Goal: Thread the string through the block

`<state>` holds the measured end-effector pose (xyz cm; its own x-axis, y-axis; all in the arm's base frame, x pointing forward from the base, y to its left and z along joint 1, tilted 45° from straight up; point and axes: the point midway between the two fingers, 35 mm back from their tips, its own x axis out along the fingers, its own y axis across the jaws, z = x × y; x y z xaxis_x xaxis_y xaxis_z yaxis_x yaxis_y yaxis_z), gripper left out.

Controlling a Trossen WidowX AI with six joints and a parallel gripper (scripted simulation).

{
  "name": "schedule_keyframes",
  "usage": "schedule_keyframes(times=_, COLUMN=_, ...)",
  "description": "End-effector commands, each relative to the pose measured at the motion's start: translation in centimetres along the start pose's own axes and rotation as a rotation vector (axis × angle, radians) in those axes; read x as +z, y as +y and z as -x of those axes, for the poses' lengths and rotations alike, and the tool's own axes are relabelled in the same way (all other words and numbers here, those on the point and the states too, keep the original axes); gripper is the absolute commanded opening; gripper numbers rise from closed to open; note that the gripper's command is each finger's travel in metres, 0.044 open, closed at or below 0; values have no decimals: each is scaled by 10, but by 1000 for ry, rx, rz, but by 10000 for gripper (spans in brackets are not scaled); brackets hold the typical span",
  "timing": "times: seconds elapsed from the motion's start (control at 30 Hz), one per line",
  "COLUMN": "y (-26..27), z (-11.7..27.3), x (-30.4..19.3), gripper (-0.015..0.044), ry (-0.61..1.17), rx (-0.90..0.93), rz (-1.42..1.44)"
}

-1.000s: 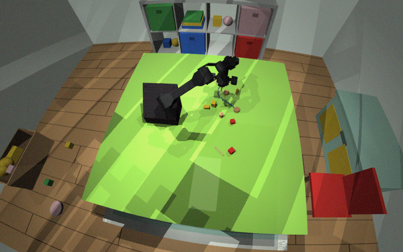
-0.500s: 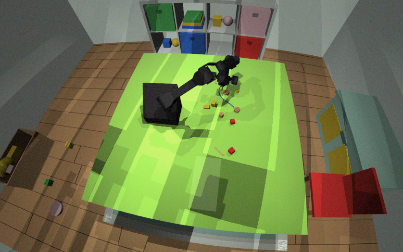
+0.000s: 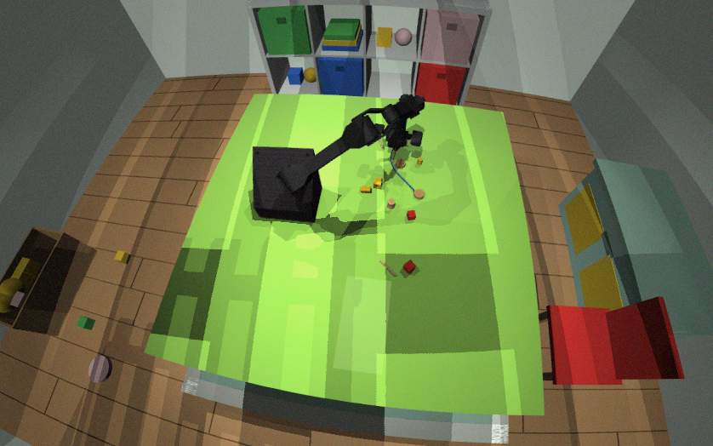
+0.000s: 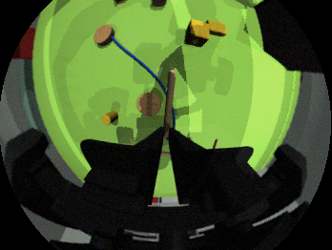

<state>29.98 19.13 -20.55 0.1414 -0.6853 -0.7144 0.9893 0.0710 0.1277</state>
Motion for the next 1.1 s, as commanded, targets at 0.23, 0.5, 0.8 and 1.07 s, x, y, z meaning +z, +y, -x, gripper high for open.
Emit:
schedule_keyframes(times=0.23, y=0, z=2, x=-17, gripper=0, ry=6, rx=-1, rz=-4)
schedule_keyframes(times=0.5, y=0, z=2, x=-27, gripper=0, ry=8, rx=-1, rz=-4)
schedule_keyframes(times=0.8, y=-2, z=2, x=-38, gripper=0, ry=11, rx=-1, rz=-4)
schedule_keyframes(times=1.07, y=-3, z=1, x=-42, gripper=0, ry=12, rx=-1, rz=-4)
